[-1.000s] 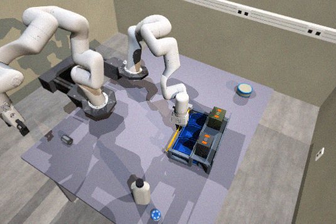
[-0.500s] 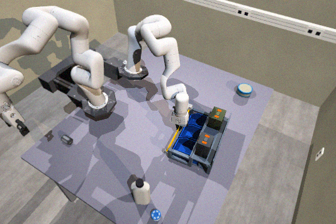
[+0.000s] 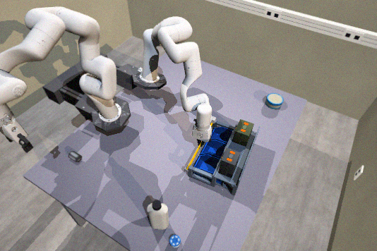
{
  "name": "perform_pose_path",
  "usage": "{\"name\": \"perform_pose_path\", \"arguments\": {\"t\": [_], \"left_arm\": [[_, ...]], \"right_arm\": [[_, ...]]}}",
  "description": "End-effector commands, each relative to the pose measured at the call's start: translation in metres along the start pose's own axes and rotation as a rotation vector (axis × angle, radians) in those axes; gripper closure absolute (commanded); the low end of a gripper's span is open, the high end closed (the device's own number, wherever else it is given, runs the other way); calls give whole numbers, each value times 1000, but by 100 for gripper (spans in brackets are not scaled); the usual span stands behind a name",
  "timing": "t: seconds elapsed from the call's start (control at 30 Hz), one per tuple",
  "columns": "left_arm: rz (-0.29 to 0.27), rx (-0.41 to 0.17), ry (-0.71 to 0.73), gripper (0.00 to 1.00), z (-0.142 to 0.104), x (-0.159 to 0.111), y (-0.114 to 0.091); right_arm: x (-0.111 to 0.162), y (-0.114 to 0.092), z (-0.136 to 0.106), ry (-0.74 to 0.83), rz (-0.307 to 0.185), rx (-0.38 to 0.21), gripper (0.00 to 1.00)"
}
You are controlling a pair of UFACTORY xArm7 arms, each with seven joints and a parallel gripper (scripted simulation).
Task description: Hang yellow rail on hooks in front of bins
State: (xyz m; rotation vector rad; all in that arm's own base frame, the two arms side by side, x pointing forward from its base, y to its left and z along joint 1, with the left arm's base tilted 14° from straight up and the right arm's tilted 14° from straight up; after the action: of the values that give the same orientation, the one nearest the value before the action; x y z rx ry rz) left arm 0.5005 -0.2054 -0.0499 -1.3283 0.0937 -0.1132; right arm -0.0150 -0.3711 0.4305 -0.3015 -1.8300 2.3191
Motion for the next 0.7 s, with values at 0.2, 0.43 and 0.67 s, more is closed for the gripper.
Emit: {"name": "perform_pose_path", "arguments": {"t": [0.2,0.43,0.67], "left_arm": [[-5,-2,0,100,-1,2,-2],[-5,-2,0,61,-1,2,-2],[-5,-2,0,61,-1,1,-2]], "right_arm": [[0,-2,1,0,1,4,0],[0,-2,1,0,1,4,0],[0,-2,1,0,1,4,0]]}}
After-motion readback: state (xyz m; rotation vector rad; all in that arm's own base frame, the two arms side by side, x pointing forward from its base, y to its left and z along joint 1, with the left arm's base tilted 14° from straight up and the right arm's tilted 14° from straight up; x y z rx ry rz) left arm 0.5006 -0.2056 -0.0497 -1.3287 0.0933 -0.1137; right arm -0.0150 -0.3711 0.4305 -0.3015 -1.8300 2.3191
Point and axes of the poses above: on each arm, the point where the finger pads meet when closed, its own y axis out along the fingers, its own x axis across the jaws, z = x × y, the point moved 9 cm from there along -y, back along the fingers, and after that the axes turned 13 degrees about y, right-handed, at the moved point
